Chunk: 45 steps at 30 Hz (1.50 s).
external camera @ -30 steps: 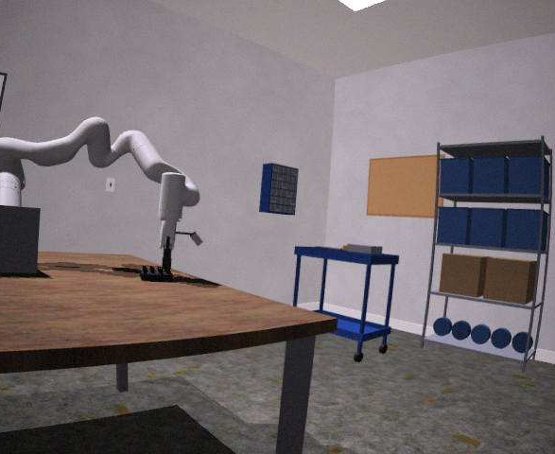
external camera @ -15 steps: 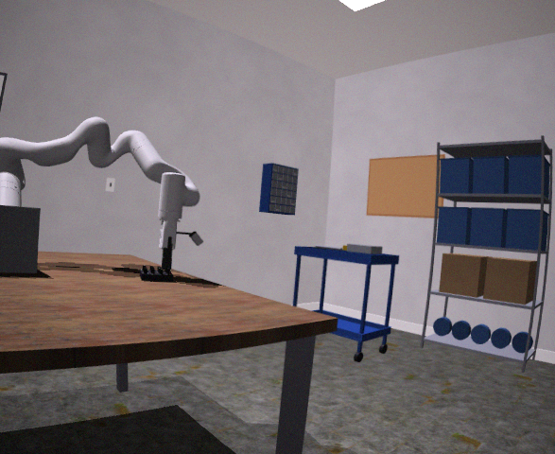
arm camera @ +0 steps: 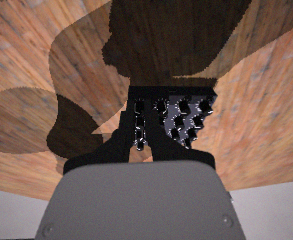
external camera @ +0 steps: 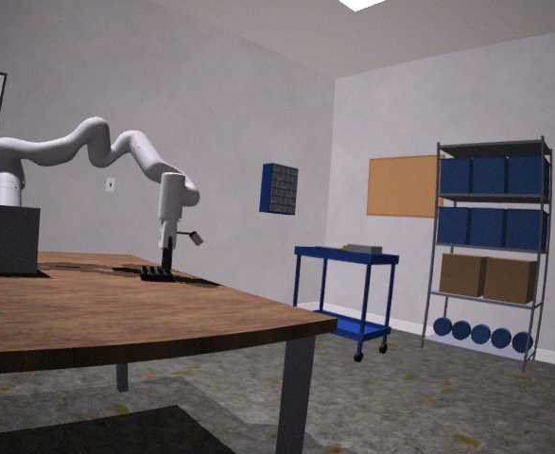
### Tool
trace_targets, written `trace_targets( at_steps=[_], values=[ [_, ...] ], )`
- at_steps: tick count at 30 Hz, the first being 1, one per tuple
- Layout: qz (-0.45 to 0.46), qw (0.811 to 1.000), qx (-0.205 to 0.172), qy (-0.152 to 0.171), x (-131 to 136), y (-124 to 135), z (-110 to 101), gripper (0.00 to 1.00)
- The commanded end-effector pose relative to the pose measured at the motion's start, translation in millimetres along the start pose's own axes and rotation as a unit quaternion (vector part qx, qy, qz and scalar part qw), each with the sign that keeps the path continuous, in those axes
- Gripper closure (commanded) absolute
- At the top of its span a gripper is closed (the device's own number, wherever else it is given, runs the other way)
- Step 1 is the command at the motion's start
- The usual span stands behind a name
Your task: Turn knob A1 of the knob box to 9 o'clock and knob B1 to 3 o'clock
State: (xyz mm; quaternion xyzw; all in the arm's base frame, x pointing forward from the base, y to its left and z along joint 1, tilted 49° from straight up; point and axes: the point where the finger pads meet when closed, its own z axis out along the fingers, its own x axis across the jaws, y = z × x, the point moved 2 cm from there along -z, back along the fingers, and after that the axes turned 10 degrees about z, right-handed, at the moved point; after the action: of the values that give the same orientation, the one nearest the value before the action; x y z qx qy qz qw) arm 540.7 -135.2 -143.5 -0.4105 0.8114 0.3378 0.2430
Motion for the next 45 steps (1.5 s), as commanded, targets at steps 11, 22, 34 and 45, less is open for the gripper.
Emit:
trace_targets(
  at_steps=[11,22,34,45],
  values=[
    [0.0,1.0,0.001,0.0,-0.3,-0.8,-1.0,0.81],
    [0.0,1.0,0.001,0.0,-0.3,-0.8,-1.0,0.81],
    [0.0,1.0,0.001,0.0,-0.3,-0.8,-2.3,0.81],
    [0.0,1.0,0.001,0.0,-0.3,-0.8,-24.5,0.81]
  ],
)
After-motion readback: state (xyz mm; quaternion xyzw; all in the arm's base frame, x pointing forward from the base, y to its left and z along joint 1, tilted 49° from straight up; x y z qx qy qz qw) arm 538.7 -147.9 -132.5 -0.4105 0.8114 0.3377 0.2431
